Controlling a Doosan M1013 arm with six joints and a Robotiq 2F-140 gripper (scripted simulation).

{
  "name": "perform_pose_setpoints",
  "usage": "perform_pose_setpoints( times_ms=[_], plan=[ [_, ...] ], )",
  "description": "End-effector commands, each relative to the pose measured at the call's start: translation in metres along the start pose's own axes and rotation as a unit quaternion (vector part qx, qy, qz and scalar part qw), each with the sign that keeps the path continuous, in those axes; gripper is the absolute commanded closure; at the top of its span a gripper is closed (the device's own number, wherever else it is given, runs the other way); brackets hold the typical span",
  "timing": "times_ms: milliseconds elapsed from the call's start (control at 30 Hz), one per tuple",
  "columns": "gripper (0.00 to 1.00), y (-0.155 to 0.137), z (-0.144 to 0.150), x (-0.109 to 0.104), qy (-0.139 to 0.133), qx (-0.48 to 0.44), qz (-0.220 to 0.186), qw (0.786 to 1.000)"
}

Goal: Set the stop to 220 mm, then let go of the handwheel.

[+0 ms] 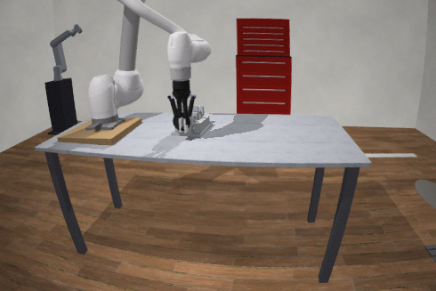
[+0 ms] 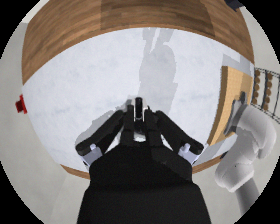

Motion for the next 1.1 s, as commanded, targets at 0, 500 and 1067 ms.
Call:
perform_pose_setpoints(
  times_ms=[0, 500, 1067],
  plan=[
    [0.96, 0.0, 0.009, 0.008, -0.002, 0.0, 0.0, 1.0],
    [0.96, 0.002, 0.036, 0.009, -0.002, 0.0, 0.0, 1.0],
    [0.96, 0.003, 0.052, -0.008, -0.002, 0.0, 0.0, 1.0]
  ],
)
Point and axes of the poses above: the point where the finger pads meet when closed, its own x axis out along the fingers, its own z axis across the jaws, y = z × x, the point moved 8 cm from there along -x, back along the fingers, and after that the axes turned 3 degrees about x, right-handed, at the moved point
